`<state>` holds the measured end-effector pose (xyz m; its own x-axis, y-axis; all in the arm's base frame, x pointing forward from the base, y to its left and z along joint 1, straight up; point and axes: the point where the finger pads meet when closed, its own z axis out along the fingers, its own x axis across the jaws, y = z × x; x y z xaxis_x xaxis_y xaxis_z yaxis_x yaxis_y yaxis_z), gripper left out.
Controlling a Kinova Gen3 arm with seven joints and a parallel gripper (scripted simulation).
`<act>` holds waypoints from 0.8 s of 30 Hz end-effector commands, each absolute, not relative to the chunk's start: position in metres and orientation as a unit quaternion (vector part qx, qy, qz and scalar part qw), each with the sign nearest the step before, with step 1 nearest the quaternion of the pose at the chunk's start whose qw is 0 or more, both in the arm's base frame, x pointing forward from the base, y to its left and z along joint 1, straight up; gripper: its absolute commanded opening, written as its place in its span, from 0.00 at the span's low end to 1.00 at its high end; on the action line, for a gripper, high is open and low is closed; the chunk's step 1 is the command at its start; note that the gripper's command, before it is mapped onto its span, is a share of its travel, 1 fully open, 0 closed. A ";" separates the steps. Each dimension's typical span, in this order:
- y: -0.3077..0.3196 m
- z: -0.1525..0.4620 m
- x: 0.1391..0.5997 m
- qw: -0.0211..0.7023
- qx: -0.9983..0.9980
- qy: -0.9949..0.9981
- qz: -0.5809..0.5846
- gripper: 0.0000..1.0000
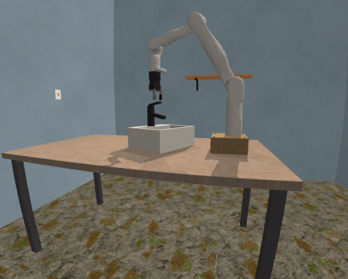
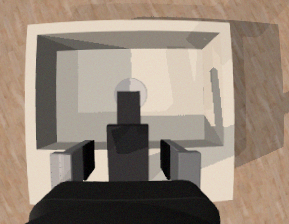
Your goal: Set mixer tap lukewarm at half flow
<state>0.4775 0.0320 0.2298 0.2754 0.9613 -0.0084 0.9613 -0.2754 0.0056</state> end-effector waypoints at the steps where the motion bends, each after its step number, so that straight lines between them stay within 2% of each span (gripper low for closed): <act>1: 0.035 0.231 0.480 0.006 0.799 0.601 0.004 1.00; 24: 0.035 0.221 0.479 0.005 0.799 0.601 0.003 1.00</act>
